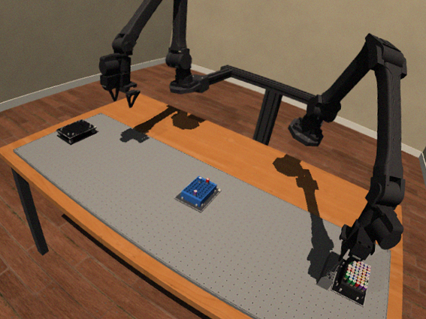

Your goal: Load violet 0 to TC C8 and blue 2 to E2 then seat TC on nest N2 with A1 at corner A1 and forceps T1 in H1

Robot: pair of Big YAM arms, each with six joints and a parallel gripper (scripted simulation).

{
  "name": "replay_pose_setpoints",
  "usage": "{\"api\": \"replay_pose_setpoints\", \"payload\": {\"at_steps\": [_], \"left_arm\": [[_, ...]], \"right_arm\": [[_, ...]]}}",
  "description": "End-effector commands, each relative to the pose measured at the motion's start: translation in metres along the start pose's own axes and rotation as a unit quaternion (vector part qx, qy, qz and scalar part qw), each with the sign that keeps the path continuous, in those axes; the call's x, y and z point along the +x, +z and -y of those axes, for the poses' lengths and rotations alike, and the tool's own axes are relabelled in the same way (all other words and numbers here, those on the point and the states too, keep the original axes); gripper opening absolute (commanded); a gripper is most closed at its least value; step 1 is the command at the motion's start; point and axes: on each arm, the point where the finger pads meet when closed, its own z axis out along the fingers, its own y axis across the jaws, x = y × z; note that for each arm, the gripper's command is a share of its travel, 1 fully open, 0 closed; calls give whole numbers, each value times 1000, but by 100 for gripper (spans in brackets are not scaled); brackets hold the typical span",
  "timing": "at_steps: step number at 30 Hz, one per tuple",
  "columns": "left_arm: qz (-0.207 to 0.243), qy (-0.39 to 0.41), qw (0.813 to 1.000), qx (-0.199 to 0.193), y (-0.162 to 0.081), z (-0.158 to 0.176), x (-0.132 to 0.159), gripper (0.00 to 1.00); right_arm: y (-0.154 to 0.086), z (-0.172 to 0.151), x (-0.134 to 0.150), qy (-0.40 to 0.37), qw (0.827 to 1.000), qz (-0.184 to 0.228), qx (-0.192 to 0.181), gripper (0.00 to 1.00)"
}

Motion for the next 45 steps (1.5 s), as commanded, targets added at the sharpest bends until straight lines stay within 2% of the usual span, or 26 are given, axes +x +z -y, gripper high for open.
{"api": "replay_pose_setpoints", "payload": {"at_steps": [1, 3, 6, 10, 12, 13, 15, 17, 21, 23, 25, 45], "left_arm": [[1, -1, 1000, 1, -12, 2, -6, 24], [-1, -1, 1000, 2, -12, 2, -5, 24], [11, -1, 1000, -5, -30, -2, -13, 24], [14, -1, 1000, -7, -38, -5, -17, 24], [14, -1, 1000, -7, -38, -5, -17, 24], [-4, -2, 1000, 3, -17, -1, -8, 24], [-10, -2, 1000, 7, -17, 4, -2, 24], [10, -2, 1000, -5, -43, -3, -15, 24], [18, -1, 1000, -10, -56, -7, -22, 24], [-2, -1, 1000, 2, -31, -1, -12, 24], [-8, -1, 1000, 6, -27, 2, -6, 24], [-5, -1, 1000, 3, -31, 1, -7, 24]], "right_arm": [[-19, 10, -33, 16, 999, 39, 7, 100], [-19, 10, -33, 16, 999, 39, 7, 100], [-19, 10, -33, 16, 999, 39, 7, 100], [-19, 10, -33, 16, 999, 39, 7, 100], [-19, 10, -33, 16, 999, 39, 7, 100], [-19, 10, -33, 16, 999, 39, 7, 100], [-19, 10, -33, 16, 999, 39, 7, 100], [-19, 10, -33, 16, 999, 39, 7, 100], [-19, 10, -33, 16, 999, 39, 7, 100], [-19, 10, -33, 16, 999, 39, 7, 100], [-19, 10, -33, 16, 999, 39, 7, 100], [-19, 10, -33, 16, 999, 39, 7, 100]]}}
